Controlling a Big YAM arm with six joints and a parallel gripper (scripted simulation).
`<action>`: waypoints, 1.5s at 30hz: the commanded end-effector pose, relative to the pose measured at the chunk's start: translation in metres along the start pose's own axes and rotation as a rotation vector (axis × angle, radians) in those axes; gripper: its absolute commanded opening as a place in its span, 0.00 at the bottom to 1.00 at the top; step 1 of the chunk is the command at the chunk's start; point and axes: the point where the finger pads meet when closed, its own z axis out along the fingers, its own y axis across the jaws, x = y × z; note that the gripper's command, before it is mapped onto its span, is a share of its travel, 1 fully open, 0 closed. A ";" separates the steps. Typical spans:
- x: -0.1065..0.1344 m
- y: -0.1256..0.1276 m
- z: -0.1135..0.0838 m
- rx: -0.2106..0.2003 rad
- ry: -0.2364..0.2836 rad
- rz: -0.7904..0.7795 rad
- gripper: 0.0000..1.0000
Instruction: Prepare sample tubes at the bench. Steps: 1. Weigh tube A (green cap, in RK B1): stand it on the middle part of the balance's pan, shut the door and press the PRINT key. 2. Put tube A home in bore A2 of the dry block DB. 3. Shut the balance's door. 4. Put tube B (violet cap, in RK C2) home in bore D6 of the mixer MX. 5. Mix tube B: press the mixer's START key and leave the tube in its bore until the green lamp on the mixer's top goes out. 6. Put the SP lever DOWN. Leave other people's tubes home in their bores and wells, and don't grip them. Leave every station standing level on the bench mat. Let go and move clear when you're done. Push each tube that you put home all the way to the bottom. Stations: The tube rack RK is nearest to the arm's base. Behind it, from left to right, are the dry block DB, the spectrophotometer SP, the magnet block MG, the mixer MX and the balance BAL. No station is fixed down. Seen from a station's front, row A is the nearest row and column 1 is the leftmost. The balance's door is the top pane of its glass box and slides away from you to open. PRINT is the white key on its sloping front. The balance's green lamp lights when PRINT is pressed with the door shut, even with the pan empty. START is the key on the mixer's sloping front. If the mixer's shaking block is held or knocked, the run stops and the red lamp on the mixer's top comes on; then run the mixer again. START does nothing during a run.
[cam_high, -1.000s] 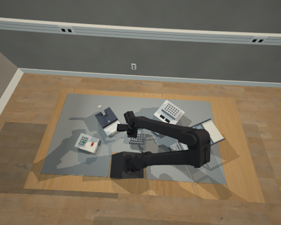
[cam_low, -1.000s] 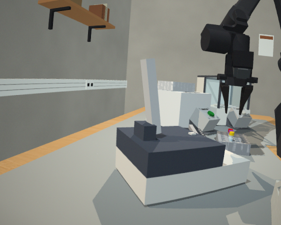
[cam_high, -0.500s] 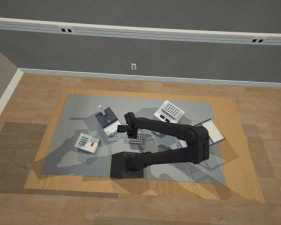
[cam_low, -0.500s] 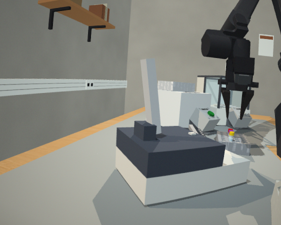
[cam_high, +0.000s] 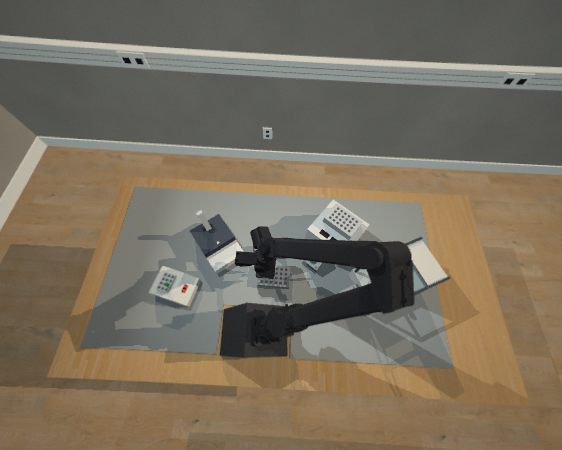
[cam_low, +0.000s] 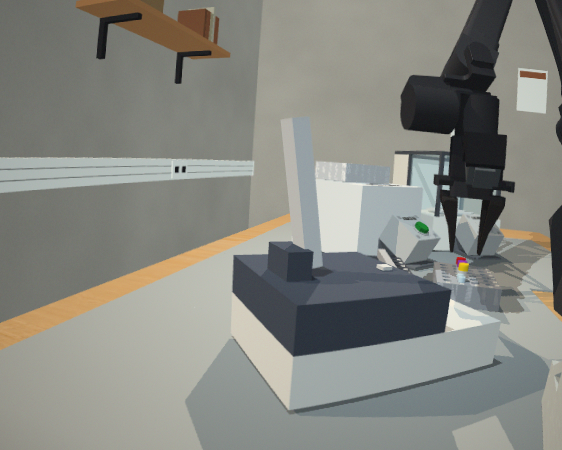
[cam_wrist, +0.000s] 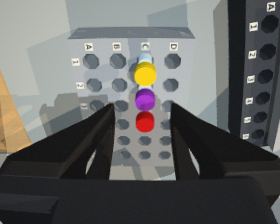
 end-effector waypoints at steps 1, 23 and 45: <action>0.001 0.000 0.009 -0.002 0.000 -0.004 0.36; -0.002 -0.010 0.003 0.019 -0.007 0.004 0.36; -0.002 -0.010 0.003 0.019 -0.007 0.004 0.36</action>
